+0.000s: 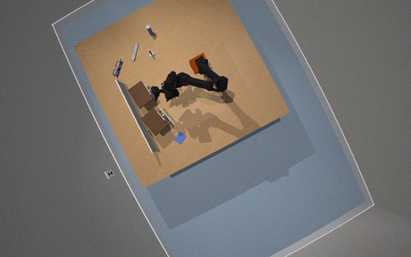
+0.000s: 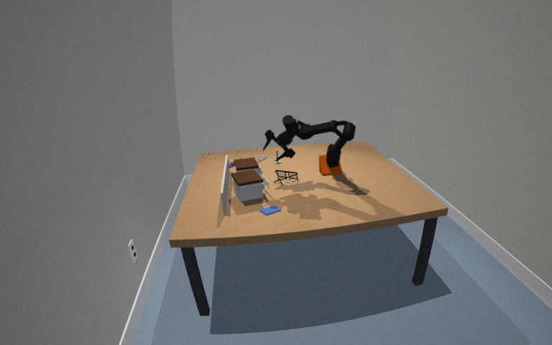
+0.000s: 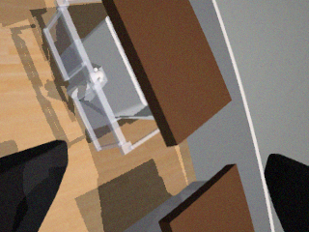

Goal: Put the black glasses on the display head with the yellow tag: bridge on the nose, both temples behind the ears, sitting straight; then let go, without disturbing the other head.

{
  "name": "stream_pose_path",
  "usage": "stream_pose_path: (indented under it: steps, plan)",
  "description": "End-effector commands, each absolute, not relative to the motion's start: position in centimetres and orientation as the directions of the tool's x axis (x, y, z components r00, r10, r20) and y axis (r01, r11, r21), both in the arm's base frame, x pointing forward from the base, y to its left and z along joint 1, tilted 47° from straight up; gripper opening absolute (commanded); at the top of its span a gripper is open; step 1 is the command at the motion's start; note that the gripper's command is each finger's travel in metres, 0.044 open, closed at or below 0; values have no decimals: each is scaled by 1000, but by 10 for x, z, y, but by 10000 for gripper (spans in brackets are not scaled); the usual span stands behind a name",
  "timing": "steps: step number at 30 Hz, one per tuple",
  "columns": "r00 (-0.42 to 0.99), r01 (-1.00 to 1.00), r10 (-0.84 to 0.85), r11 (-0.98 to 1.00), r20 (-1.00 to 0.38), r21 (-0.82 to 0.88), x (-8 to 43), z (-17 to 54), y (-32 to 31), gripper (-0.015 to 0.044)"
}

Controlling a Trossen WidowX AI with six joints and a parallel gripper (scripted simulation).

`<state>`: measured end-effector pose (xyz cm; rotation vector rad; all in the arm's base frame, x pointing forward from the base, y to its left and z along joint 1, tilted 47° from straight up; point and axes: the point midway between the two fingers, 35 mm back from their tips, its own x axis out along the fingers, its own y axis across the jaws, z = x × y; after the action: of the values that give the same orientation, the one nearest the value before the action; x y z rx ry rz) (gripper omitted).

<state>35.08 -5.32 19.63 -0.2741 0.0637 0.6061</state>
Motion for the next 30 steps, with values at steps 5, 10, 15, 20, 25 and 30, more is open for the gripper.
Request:
stream_pose_path:
  steps: [5, 10, 15, 20, 25, 30]
  plan:
    - [821, -570, 554, 787, -139, -236, 351, 196, -53, 440]
    - [820, -571, 547, 806, -170, -159, 353, 189, -55, 388]
    - [741, -399, 533, 839, -408, 371, 351, 134, -63, 256]
    - [528, 25, 584, 715, -617, 699, 321, 90, -55, 200]
    - [237, 488, 668, 546, -706, 681, 279, 76, -42, 200]
    - [108, 638, 715, 483, -690, 600, 257, 80, -34, 200]
